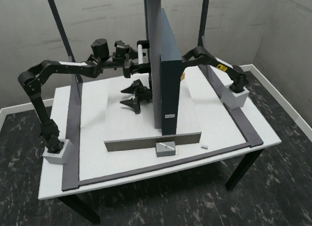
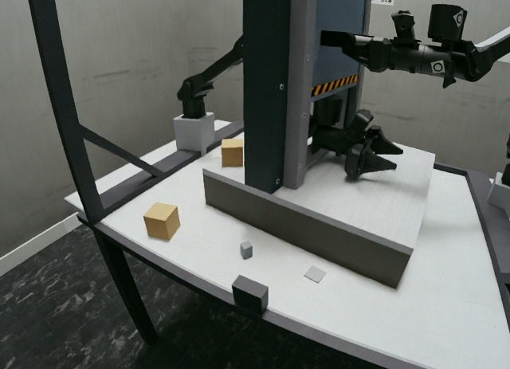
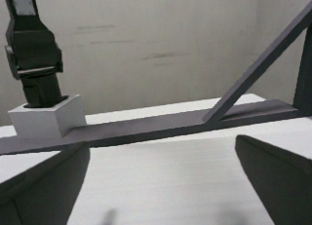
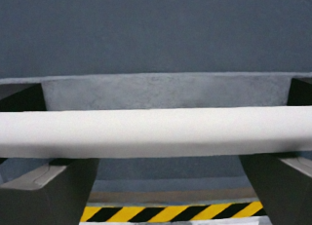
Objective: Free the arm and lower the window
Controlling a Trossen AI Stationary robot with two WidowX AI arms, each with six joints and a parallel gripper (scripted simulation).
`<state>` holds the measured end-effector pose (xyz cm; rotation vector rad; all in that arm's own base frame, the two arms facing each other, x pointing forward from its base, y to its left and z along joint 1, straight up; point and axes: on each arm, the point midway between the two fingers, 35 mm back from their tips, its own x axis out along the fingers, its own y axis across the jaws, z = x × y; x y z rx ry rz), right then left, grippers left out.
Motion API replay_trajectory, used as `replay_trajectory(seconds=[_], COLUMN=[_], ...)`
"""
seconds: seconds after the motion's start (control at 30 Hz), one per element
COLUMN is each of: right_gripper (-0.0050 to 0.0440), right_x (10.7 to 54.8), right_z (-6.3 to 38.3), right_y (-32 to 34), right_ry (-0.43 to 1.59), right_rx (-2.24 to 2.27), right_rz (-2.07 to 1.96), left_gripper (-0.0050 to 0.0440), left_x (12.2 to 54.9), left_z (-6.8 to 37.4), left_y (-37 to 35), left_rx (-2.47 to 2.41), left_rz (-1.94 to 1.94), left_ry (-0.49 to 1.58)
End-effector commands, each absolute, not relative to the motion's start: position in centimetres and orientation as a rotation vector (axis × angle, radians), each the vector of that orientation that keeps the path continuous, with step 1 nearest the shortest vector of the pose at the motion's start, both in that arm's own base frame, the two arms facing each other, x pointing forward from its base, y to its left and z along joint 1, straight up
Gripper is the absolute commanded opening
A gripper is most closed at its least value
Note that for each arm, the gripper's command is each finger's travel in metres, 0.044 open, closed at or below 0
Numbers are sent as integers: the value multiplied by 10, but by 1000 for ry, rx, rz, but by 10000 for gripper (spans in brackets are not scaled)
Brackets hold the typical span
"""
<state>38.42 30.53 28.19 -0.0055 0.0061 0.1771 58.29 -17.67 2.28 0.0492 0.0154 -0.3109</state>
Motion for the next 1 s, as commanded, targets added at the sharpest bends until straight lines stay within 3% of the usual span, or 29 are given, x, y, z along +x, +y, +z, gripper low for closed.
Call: replay_trajectory(seconds=[0.0,0.2,0.97], right_gripper=[400,400,400], right_x=[381,387,383], right_z=[379,368,403], right_y=[301,307,303], right_ry=[-159,-154,-162], right_rx=[129,124,142], right_rz=[200,199,195], left_gripper=[400,400,400], left_x=[587,587,574], left_z=[47,47,47], left_y=[-178,-178,-173], left_rx=[43,43,44], left_rz=[-310,-310,-310], left_ry=[-28,-28,-27])
